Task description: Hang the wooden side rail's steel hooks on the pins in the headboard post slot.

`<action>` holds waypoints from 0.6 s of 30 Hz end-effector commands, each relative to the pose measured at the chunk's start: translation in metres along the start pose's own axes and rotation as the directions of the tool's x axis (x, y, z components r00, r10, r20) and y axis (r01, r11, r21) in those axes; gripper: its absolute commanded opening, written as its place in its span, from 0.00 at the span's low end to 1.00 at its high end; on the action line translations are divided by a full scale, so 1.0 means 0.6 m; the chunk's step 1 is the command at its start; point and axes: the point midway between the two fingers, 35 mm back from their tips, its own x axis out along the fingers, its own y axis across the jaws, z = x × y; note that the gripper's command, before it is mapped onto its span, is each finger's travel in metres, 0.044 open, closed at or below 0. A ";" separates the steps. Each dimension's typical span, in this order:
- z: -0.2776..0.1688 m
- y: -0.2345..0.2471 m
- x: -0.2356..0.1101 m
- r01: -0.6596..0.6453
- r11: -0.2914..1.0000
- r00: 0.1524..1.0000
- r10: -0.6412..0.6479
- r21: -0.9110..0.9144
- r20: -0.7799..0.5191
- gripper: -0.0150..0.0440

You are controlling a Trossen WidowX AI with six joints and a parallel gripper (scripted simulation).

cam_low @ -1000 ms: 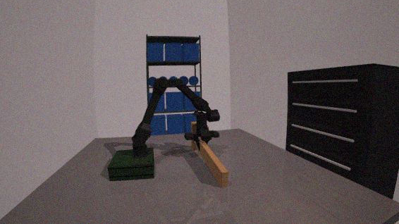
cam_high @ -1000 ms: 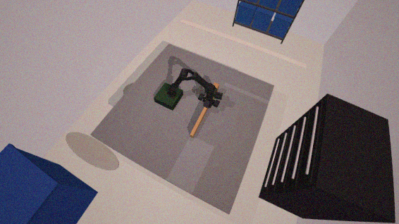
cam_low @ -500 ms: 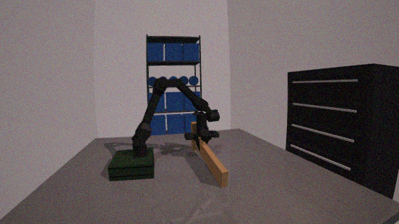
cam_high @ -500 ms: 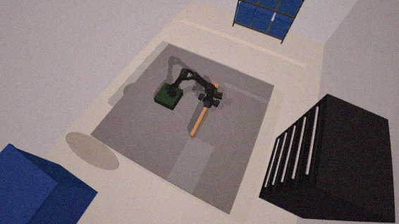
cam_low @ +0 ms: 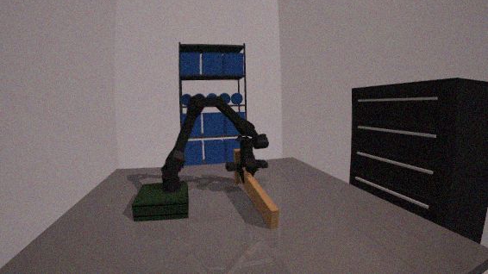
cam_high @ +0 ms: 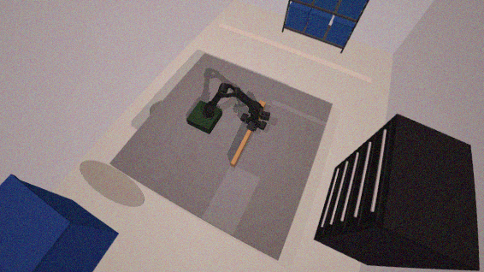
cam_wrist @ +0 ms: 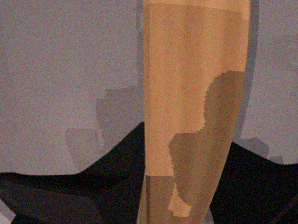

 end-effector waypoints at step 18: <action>-0.005 0.002 -0.003 -0.003 1.000 1.000 0.003 0.005 -0.004 0.25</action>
